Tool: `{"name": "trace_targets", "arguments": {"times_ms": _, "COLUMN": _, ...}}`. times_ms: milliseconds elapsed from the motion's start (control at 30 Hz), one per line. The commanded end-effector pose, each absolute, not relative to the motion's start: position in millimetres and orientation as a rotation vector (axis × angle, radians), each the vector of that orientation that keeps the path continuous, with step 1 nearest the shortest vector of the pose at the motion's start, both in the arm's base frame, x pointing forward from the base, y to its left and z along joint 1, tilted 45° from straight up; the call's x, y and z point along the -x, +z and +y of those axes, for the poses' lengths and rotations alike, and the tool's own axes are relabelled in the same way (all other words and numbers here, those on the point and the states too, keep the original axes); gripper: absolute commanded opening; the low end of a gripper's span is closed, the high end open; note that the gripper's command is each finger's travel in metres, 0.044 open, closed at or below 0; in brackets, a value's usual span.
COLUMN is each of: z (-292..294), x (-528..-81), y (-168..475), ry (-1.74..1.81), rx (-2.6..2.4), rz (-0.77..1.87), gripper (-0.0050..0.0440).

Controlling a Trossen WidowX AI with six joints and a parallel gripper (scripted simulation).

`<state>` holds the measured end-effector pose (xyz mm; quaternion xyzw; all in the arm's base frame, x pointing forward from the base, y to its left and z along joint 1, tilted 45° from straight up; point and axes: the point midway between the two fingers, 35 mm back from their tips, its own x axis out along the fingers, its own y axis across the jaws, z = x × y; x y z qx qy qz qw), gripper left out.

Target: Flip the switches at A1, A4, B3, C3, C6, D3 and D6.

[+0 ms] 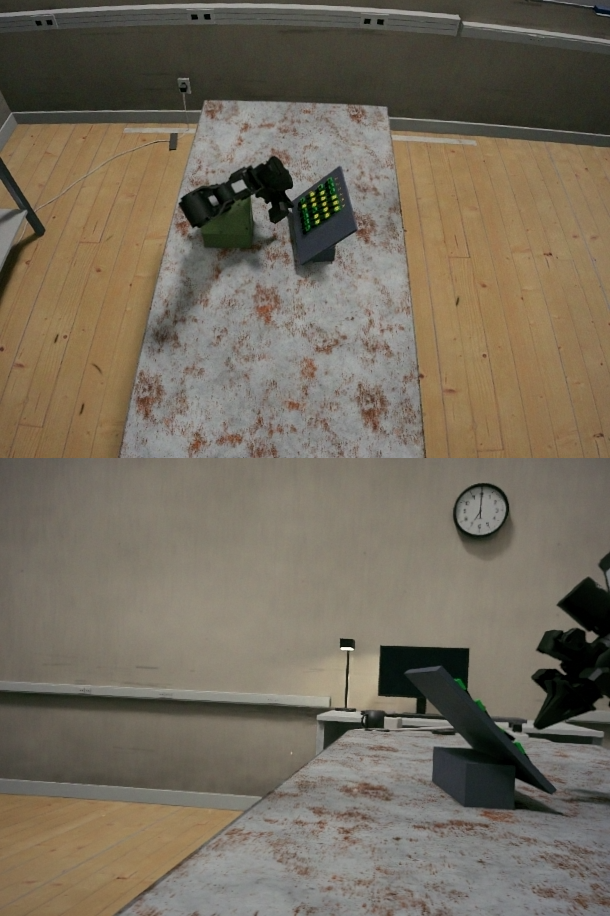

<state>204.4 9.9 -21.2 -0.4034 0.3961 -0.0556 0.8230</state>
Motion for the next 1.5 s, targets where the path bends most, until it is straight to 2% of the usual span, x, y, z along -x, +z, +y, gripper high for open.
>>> {"name": "trace_targets", "arguments": {"times_ms": 0, "z": 11, "x": -217, "y": -24, "ry": -0.117, "rx": 0.846, "rz": 0.821, "gripper": -0.005}}
{"name": "trace_targets", "arguments": {"times_ms": 1467, "z": 2, "x": -244, "y": -37, "ry": -0.125, "rx": 0.825, "rz": 0.79, "gripper": -0.005}}
